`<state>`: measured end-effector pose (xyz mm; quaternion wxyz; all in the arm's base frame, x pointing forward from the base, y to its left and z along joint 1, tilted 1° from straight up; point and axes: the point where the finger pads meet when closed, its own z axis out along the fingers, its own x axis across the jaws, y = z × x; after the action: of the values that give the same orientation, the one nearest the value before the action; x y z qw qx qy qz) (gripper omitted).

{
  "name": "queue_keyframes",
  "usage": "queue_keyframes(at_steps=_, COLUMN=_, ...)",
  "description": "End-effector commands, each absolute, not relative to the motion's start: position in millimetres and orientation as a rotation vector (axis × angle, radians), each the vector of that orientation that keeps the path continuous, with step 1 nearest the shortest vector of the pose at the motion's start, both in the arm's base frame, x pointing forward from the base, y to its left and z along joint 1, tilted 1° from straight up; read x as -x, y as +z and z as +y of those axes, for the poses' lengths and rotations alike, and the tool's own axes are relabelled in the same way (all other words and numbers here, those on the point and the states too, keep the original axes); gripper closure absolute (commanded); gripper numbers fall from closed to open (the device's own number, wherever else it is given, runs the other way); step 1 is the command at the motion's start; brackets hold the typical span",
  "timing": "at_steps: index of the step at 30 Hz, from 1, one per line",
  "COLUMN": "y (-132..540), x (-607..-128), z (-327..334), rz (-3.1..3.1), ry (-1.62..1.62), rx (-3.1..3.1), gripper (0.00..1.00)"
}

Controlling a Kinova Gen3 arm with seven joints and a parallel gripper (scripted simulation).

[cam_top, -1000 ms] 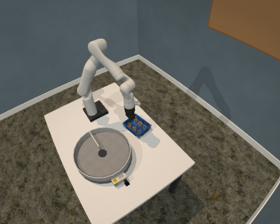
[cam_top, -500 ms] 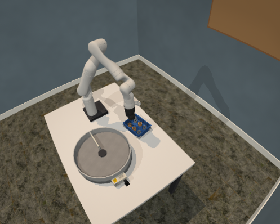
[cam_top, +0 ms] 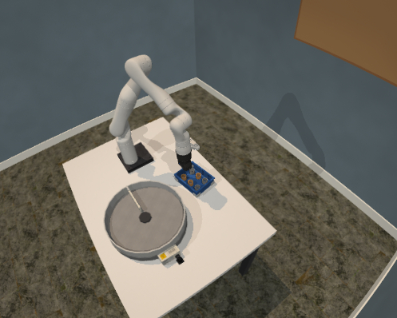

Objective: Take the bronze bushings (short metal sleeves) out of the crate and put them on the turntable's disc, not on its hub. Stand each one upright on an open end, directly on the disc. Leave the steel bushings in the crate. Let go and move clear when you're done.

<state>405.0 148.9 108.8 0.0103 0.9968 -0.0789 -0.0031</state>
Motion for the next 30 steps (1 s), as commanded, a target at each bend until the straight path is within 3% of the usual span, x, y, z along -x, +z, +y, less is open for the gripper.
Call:
queue_keyframes(at_steps=1, y=107, x=-405, z=149, rz=-0.247, ry=-0.009, rx=-3.111, gripper=0.24)
queue_keyframes(at_steps=19, y=44, x=-405, z=148, rz=-0.247, ry=-0.009, rx=-3.111, gripper=0.24)
queue_keyframes(at_steps=30, y=39, x=-405, z=148, rz=-0.247, ry=-0.009, rx=-3.111, gripper=0.24)
